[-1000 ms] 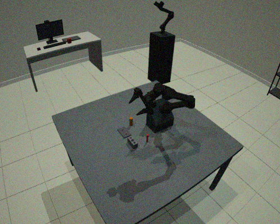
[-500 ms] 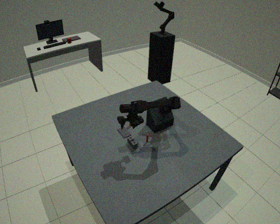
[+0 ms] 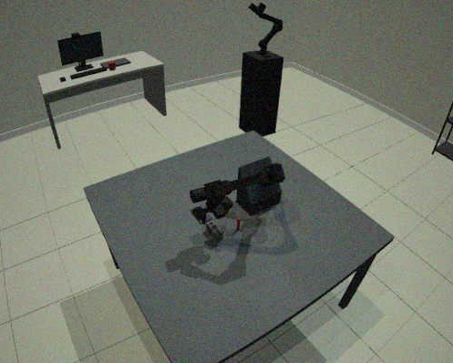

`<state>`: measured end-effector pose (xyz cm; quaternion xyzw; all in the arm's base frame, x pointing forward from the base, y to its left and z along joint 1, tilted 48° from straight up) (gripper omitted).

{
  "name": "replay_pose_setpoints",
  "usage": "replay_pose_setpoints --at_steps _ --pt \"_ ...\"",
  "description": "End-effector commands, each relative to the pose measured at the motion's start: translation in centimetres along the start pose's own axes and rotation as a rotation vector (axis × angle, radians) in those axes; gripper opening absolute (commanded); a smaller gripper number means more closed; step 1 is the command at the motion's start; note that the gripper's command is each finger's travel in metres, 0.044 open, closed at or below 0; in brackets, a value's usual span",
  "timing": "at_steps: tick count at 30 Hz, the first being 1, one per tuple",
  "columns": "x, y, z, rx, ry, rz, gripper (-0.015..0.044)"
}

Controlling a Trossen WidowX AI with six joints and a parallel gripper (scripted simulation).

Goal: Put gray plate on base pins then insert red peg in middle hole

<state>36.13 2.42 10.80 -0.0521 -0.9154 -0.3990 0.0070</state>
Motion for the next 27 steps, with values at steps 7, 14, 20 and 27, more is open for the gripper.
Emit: replay_pose_setpoints --at_steps 7,14,20,27 --pt "0.8 -0.2 2.7 -0.007 0.021 0.011 0.044" --pt "0.9 -0.2 4.0 -0.008 0.021 0.011 0.044" --pt "0.8 -0.2 5.0 -0.007 0.021 0.011 0.044" --pt "0.8 -0.2 6.1 -0.007 0.021 0.011 0.044"
Point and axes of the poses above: the point midway between the two fingers, 35 mm back from their tips, its own z axis out along the fingers, its own x axis across the jaws, y = z × x, the point moved 8 cm from there along -z, back along the fingers, and after that the axes turned 7 degrees about z, right-handed, at the moved point
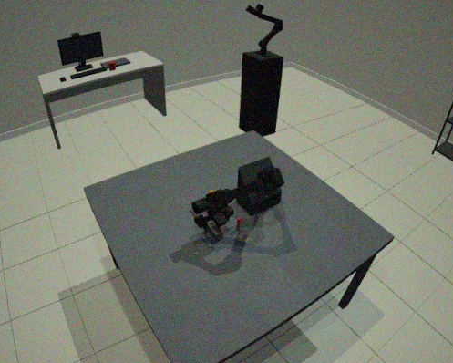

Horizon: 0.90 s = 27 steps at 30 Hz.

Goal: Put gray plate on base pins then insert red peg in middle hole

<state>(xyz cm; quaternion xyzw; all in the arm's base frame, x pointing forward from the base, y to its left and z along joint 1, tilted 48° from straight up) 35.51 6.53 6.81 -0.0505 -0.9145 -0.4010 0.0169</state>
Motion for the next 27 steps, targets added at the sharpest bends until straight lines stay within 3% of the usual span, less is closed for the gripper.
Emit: replay_pose_setpoints --at_steps 1,24,27 --pt "0.0 0.0 0.6 -0.004 0.001 0.006 0.044" --pt "0.2 0.0 4.0 -0.007 0.002 0.006 0.044" --pt "0.2 0.0 4.0 -0.007 0.002 0.006 0.0361"
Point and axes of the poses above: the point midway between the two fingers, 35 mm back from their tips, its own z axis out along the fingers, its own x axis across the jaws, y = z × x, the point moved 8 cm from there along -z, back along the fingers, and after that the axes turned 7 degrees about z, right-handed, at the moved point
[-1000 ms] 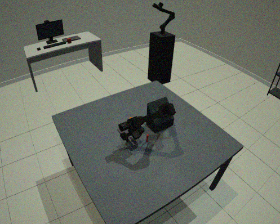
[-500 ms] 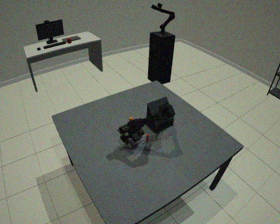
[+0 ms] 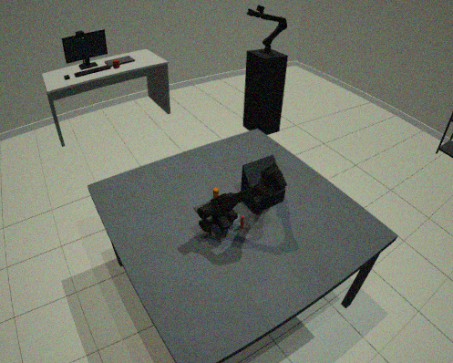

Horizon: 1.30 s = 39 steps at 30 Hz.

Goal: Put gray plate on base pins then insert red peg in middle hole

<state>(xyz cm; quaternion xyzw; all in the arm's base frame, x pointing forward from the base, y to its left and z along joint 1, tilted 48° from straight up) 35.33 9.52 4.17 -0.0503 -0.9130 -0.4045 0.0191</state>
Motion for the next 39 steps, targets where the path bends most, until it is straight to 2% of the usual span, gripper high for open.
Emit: replay_pose_setpoints --at_steps 1,10,18,20,39 --pt "0.0 -0.1 0.0 0.0 -0.003 0.005 0.0335" --pt "0.0 -0.1 0.0 0.0 -0.003 0.005 0.0099" --pt "0.0 -0.1 0.0 0.0 -0.003 0.005 0.0045" --pt "0.0 -0.1 0.0 0.0 -0.003 0.005 0.0" --pt "-0.6 -0.1 -5.7 0.013 -0.005 0.004 0.0"
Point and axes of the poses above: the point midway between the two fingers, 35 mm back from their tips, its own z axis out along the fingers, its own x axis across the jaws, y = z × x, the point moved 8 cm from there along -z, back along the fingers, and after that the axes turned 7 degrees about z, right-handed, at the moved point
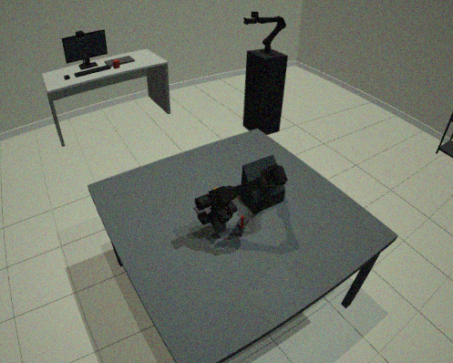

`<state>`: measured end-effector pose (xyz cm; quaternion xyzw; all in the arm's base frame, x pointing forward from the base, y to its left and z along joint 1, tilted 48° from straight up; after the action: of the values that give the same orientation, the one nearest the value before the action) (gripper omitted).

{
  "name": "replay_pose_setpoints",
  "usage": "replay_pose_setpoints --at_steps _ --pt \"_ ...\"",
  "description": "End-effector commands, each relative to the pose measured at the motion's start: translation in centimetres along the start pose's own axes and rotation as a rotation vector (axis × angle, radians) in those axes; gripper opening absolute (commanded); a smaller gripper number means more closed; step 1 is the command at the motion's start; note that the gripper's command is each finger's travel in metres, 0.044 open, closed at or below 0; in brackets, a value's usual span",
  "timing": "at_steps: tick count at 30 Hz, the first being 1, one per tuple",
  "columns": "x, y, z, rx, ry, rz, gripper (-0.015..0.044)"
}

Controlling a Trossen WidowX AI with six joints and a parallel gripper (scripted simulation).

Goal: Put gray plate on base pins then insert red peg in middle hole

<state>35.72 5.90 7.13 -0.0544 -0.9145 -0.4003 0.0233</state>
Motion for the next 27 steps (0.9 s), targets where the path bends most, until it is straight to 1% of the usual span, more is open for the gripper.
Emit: replay_pose_setpoints --at_steps 1,23,27 --pt "-0.2 0.1 -1.3 0.004 -0.009 -0.006 0.0" --pt "0.7 0.2 -8.3 -0.002 -0.007 -0.006 0.0" --pt "0.8 0.2 -8.8 -0.003 -0.007 -0.006 0.0"
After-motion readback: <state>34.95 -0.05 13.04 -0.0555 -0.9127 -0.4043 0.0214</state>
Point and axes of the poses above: the point midway between the two fingers, 35 mm back from their tips, its own z axis out along the fingers, its own x axis across the jaws, y = z × x, the point moved 8 cm from there along -z, back along the fingers, and after that the axes turned 7 degrees about z, right-handed, at the moved point
